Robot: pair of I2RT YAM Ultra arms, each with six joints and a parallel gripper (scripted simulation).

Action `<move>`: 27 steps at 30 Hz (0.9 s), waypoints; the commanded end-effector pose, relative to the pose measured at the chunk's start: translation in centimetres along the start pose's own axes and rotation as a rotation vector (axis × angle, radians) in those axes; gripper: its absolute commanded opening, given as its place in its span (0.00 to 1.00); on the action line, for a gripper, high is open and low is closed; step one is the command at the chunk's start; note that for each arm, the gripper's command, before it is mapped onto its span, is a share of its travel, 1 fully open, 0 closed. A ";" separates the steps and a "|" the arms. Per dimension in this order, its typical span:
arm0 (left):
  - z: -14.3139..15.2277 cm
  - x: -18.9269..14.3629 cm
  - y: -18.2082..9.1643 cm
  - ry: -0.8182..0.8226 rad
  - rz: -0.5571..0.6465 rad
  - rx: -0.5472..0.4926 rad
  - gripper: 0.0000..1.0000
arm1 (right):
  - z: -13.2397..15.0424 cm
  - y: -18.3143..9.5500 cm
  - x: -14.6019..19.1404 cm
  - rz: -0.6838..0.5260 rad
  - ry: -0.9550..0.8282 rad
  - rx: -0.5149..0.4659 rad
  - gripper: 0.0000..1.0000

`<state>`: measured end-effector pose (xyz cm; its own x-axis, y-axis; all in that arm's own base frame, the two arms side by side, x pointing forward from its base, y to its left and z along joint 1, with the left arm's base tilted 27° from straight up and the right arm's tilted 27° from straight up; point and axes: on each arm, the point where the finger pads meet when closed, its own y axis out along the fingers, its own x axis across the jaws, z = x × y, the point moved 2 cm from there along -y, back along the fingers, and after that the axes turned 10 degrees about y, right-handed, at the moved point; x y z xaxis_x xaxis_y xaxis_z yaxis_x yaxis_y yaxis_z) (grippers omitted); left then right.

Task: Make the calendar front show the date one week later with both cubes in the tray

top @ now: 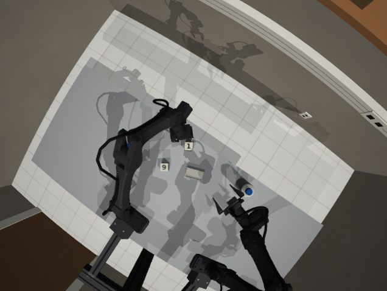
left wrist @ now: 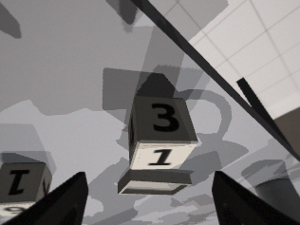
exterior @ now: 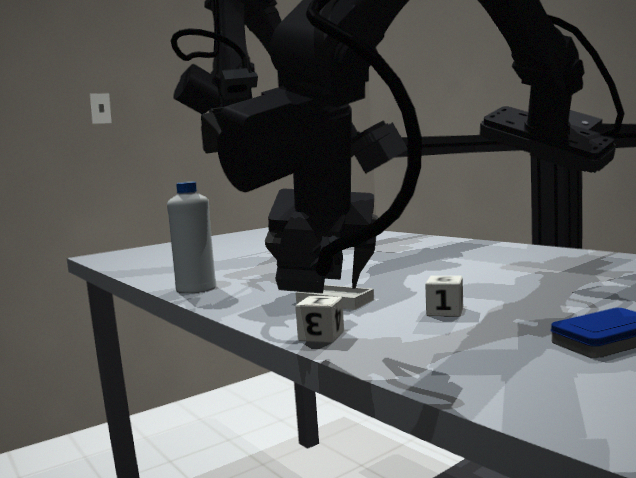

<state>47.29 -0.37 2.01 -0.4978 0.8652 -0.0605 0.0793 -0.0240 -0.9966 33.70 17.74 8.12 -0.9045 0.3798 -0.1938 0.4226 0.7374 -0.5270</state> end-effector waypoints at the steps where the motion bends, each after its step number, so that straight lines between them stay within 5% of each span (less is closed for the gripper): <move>1: 1.3 -0.9 0.8 0.103 -0.139 0.069 0.70 | -1.0 0.6 -1.3 0.042 -0.010 -0.012 1.00; 17: 1.0 -2.8 2.2 0.165 -0.171 0.042 0.70 | -0.1 1.6 -2.1 0.045 0.016 0.007 1.00; 21: 1.6 -1.4 6.7 0.163 -0.188 0.071 0.70 | -0.6 1.3 -2.2 0.053 0.006 -0.003 1.00; 27: 0.3 -2.1 7.2 0.162 -0.183 0.062 0.67 | -0.6 1.3 -2.2 0.053 0.006 -0.003 1.00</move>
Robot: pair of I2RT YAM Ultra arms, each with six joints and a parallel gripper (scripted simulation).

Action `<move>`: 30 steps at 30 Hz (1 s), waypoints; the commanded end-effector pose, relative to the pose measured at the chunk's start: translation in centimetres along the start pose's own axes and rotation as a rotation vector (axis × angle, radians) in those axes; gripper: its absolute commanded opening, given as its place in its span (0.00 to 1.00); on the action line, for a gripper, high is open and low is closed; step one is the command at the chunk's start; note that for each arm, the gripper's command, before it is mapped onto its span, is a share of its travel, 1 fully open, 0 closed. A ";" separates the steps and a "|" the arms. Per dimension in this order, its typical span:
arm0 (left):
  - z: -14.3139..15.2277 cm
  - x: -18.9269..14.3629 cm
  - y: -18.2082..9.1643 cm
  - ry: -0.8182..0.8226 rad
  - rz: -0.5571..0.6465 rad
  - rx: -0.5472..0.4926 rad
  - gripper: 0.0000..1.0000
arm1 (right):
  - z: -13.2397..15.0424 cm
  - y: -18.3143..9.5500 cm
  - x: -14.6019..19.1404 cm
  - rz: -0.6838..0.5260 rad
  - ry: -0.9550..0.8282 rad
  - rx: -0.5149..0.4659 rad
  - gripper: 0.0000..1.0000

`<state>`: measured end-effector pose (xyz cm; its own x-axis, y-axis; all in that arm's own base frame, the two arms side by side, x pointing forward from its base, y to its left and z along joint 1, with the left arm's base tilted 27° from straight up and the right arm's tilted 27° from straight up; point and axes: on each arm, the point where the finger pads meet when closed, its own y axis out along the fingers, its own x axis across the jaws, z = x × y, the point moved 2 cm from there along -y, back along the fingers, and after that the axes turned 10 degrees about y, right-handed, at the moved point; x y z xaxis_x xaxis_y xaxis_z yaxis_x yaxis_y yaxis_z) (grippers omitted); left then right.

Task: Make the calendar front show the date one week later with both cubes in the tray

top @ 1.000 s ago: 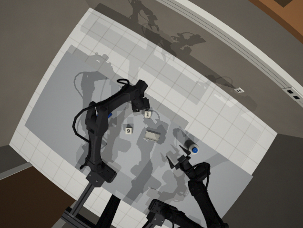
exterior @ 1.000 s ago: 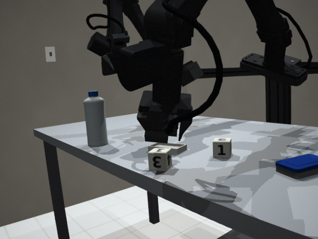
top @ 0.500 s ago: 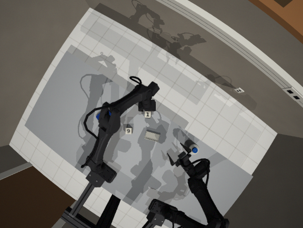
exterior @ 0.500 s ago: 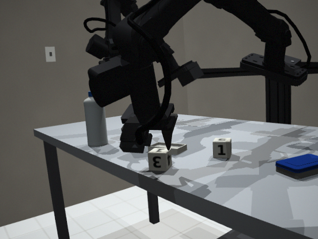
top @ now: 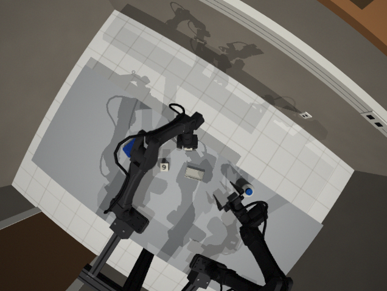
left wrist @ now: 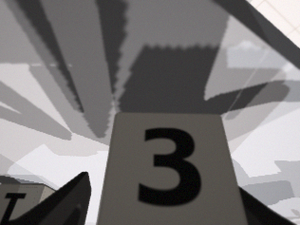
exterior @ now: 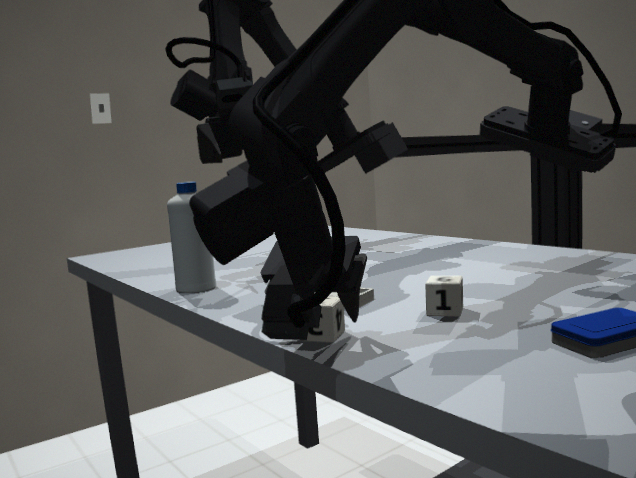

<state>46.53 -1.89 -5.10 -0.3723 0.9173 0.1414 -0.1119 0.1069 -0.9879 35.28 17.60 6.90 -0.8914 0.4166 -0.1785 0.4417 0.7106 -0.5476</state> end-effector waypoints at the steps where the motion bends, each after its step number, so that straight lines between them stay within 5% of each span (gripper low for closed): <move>1: -1.8 -1.3 -0.3 0.022 0.015 -0.056 0.67 | -1.6 0.1 -0.9 0.029 -0.027 -0.034 1.00; 12: -1.8 -1.2 -2.1 0.011 0.040 -0.106 0.40 | -1.6 0.1 -0.9 0.029 -0.027 -0.034 1.00; 26: 2.3 -1.4 -7.3 0.017 0.030 -0.084 0.40 | -1.6 0.1 -0.9 0.029 -0.027 -0.034 1.00; 30: 1.3 -2.0 -8.0 0.076 0.054 -0.169 0.40 | -1.8 0.0 -0.7 0.060 -0.012 -0.012 1.00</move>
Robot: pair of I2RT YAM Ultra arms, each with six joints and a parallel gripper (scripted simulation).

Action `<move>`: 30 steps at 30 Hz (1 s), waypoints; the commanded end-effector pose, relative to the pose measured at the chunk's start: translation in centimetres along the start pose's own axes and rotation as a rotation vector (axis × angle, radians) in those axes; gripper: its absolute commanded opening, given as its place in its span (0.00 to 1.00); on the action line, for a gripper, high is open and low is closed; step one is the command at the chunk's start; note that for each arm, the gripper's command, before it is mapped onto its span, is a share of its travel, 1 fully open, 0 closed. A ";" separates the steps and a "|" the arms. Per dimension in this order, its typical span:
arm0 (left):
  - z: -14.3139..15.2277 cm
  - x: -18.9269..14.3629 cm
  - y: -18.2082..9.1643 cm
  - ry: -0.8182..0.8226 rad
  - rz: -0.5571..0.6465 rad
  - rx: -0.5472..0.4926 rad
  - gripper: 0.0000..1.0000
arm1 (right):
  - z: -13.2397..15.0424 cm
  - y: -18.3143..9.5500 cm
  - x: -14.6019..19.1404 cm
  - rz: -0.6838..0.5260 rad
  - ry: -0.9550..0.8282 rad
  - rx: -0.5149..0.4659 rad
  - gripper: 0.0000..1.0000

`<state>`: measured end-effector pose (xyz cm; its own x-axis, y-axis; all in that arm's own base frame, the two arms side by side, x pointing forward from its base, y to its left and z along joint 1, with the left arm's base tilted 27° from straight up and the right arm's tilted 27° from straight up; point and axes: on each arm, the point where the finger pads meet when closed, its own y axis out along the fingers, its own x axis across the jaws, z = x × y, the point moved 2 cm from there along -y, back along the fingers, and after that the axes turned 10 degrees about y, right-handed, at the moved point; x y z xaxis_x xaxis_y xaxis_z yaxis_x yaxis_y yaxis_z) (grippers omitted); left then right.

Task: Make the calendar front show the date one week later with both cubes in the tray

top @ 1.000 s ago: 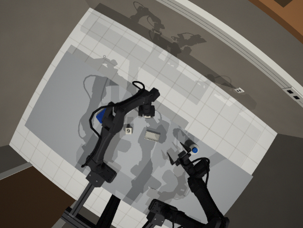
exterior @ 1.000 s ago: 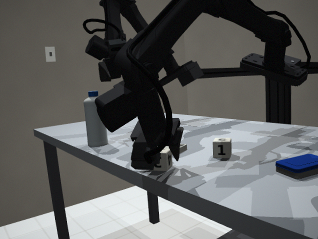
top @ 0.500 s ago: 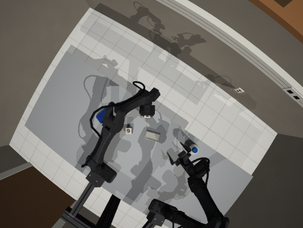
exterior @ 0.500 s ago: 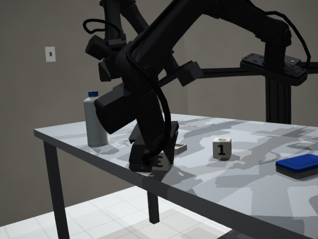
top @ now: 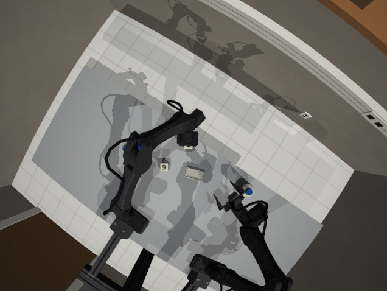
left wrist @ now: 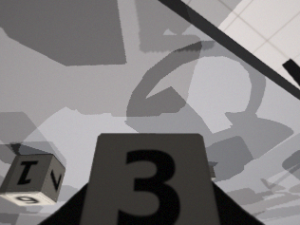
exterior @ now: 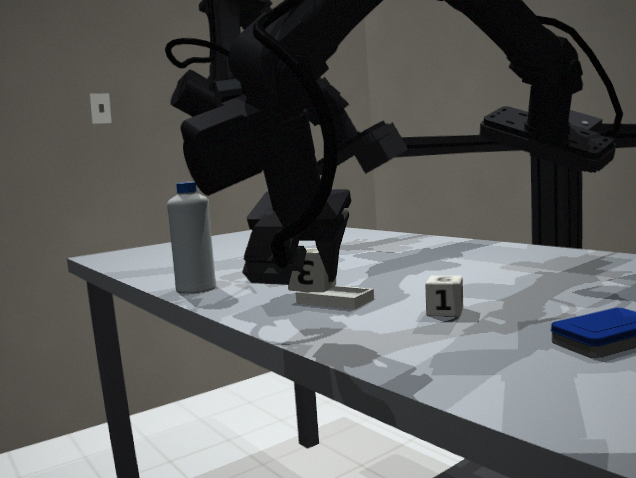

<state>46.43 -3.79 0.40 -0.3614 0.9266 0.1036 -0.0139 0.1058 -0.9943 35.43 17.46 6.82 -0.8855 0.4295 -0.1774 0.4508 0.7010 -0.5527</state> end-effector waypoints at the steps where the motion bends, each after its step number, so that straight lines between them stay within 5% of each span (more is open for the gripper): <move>1: -0.4 -1.3 -2.4 0.082 0.025 -0.099 0.40 | -1.8 0.0 -0.4 0.062 -0.011 -0.008 1.00; 14: -1.9 -1.8 -2.5 0.390 0.111 -0.369 0.40 | -2.7 0.9 4.6 0.271 0.099 0.125 1.00; 30: -0.8 -0.4 -1.5 0.828 0.180 -0.687 0.40 | -4.5 -1.0 13.0 0.405 0.129 0.074 1.00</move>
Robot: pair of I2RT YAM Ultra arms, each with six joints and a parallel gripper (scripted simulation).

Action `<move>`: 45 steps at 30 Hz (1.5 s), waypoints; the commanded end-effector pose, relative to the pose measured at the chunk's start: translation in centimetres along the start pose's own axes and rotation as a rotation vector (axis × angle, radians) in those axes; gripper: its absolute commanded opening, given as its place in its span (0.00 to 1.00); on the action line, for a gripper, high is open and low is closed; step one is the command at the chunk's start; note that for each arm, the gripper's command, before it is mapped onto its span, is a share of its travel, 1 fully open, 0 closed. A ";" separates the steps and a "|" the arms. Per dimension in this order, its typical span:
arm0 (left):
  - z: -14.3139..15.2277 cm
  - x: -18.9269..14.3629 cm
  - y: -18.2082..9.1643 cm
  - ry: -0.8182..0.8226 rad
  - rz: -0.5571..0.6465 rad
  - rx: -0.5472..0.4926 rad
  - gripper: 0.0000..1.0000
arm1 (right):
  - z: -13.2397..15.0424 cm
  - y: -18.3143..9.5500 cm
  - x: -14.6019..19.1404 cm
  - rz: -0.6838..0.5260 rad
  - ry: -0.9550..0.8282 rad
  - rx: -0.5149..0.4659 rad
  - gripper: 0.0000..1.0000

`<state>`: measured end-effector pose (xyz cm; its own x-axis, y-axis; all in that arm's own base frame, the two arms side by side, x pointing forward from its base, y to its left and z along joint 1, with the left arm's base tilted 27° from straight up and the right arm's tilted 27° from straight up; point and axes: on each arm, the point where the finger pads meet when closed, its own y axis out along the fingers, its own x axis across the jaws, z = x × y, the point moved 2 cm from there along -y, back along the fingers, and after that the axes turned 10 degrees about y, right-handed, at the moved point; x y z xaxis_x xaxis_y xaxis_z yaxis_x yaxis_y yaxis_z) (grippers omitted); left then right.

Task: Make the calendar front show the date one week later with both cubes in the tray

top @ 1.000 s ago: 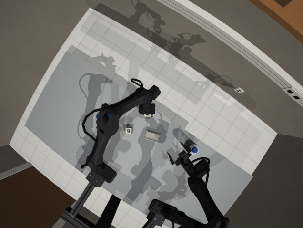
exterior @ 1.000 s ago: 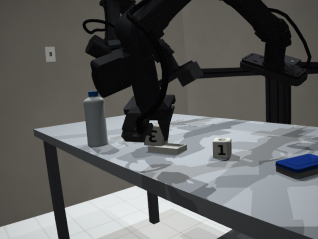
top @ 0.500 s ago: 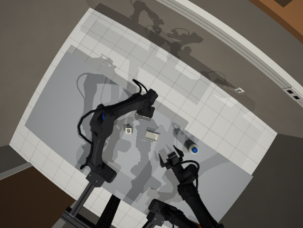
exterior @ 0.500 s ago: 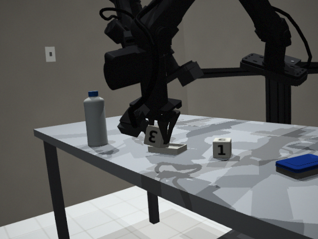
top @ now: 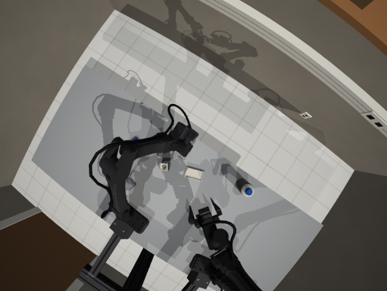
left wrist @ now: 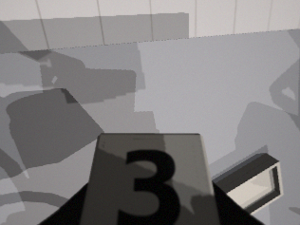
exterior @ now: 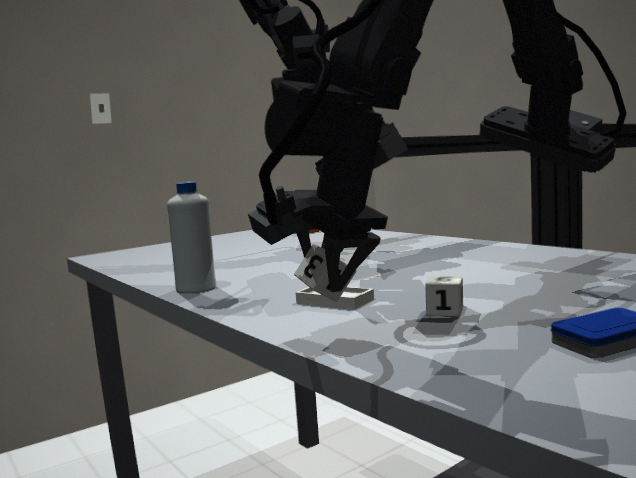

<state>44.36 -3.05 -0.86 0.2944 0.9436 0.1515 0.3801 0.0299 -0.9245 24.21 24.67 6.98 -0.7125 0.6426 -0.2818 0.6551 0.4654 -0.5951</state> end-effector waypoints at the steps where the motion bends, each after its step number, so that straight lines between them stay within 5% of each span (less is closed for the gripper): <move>1: -3.8 0.4 -1.3 0.190 0.036 -0.305 0.40 | -1.3 -1.3 0.1 0.119 0.071 -0.061 1.00; 10: -1.4 -0.1 1.2 0.374 0.090 -0.384 0.40 | -1.2 -2.6 1.4 0.144 0.087 -0.089 1.00; 25: -0.2 0.3 2.2 0.848 0.168 -0.736 0.40 | -0.5 -3.8 3.0 0.148 0.084 -0.110 1.00; 45: 0.6 1.2 3.8 0.968 0.205 -0.819 0.40 | -0.9 -3.9 3.0 0.147 0.087 -0.117 1.00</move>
<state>45.61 -0.51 -4.61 0.7875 0.3052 0.5355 0.6019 -0.5676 -0.5617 19.99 24.59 7.98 -0.5889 0.7422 -0.3199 0.7707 0.3966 -0.4987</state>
